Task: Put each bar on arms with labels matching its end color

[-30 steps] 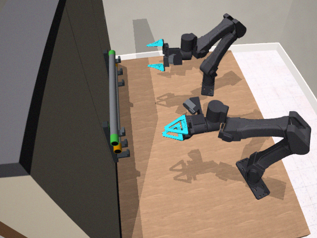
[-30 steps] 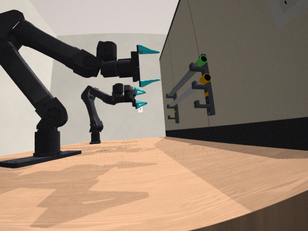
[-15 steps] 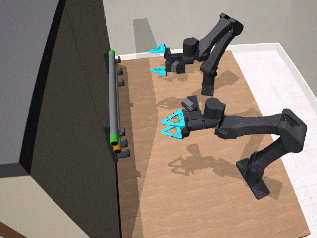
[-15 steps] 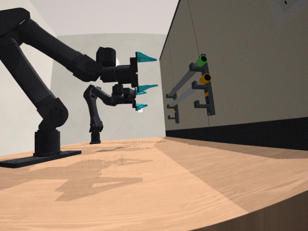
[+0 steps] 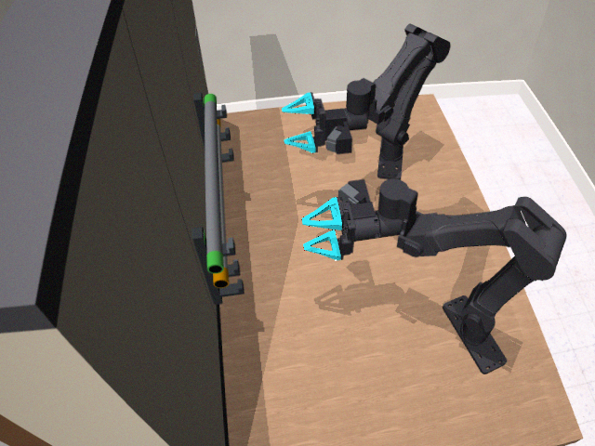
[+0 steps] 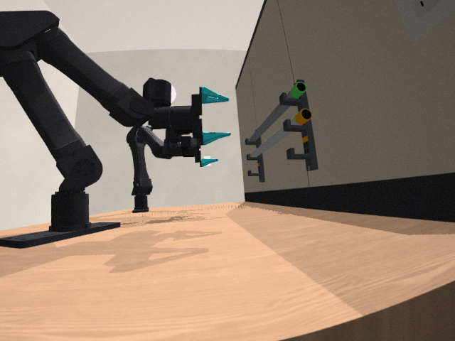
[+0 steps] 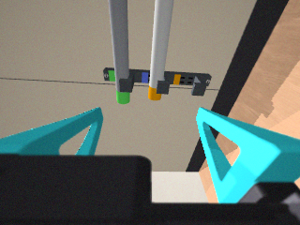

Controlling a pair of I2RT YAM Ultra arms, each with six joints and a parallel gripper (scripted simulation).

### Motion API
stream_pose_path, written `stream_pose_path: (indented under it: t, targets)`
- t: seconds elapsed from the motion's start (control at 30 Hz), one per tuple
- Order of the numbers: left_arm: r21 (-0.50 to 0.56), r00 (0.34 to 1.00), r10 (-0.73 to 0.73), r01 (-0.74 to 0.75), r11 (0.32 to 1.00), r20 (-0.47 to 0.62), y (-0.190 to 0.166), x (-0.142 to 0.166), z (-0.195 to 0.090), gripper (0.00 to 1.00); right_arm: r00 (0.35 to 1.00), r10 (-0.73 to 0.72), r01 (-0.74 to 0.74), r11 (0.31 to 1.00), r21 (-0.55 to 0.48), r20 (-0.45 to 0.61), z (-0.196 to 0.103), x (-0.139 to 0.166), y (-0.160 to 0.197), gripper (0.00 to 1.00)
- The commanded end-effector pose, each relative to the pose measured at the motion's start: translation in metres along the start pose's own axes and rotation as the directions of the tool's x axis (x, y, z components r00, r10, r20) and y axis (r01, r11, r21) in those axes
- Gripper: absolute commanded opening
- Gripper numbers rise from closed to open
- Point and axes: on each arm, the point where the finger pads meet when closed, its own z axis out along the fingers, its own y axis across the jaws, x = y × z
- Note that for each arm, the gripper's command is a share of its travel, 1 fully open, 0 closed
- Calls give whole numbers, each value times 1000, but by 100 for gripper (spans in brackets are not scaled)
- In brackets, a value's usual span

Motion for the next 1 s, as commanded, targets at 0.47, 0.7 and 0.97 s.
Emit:
stream_pose_path:
  t: [0.47, 0.7, 0.97]
  targets:
    - [-27, 998, 68, -68, 997, 5, 3, -17, 0, 100, 996, -84, 84, 996, 9, 1, -3, -12, 5, 100]
    - [-27, 998, 68, -68, 997, 5, 3, -17, 0, 100, 996, -84, 84, 996, 9, 1, -3, -12, 5, 100]
    - [-27, 998, 68, -68, 997, 5, 3, -17, 0, 100, 996, -84, 84, 996, 9, 1, -3, -12, 5, 100]
